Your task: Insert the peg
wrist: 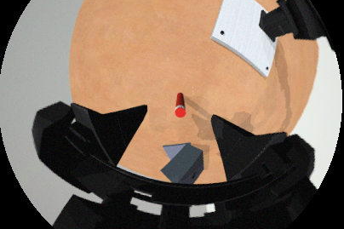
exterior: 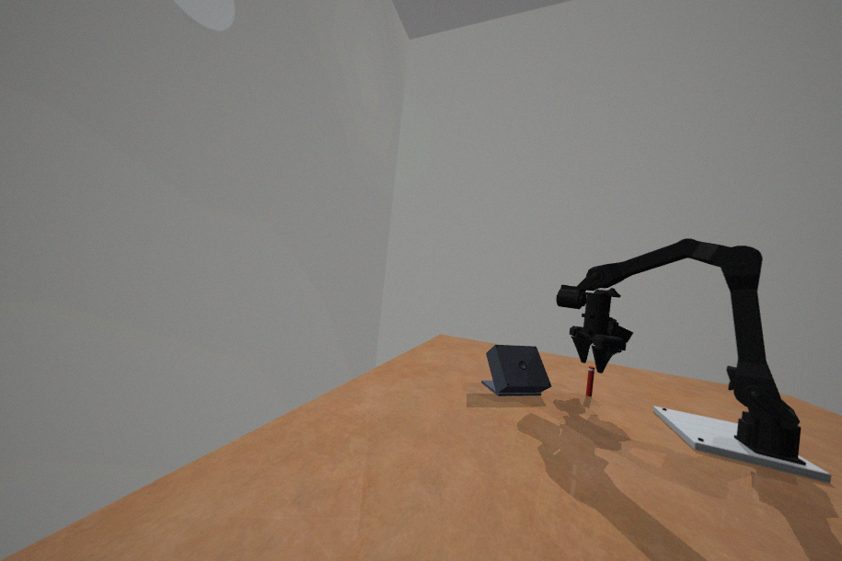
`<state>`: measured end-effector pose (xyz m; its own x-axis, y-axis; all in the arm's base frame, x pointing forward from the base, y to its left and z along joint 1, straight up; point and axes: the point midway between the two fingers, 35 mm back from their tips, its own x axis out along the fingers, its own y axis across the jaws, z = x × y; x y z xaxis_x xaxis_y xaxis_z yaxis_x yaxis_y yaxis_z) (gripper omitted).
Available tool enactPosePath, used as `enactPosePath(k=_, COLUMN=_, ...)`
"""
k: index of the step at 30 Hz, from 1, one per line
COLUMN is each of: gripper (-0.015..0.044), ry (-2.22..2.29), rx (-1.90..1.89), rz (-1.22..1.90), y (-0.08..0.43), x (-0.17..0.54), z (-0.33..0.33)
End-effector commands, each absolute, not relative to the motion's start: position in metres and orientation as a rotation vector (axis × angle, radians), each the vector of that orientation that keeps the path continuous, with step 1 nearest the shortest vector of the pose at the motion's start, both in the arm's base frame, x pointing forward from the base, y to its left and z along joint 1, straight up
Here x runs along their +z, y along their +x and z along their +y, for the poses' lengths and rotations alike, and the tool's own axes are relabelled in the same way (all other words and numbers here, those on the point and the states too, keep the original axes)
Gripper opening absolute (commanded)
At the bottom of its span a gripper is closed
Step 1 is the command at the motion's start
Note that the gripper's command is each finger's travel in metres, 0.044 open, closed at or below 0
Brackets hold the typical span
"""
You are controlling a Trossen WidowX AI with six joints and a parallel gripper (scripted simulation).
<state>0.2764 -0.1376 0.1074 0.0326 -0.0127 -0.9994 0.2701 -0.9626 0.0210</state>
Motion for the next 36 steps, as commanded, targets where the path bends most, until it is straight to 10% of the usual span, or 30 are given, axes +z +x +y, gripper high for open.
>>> enactPosePath(k=1, gripper=0.0440, ry=2.097, rx=-2.041, rz=0.261, y=0.276, x=0.101, z=-0.138)
enactPosePath(k=24, gripper=0.0440, ry=2.097, rx=-2.042, rz=0.261, y=0.276, x=0.066, z=-0.138)
enactPosePath(k=36, gripper=0.0125, ry=2.098, rx=-2.038, rz=0.268, y=0.277, x=0.069, z=-0.138)
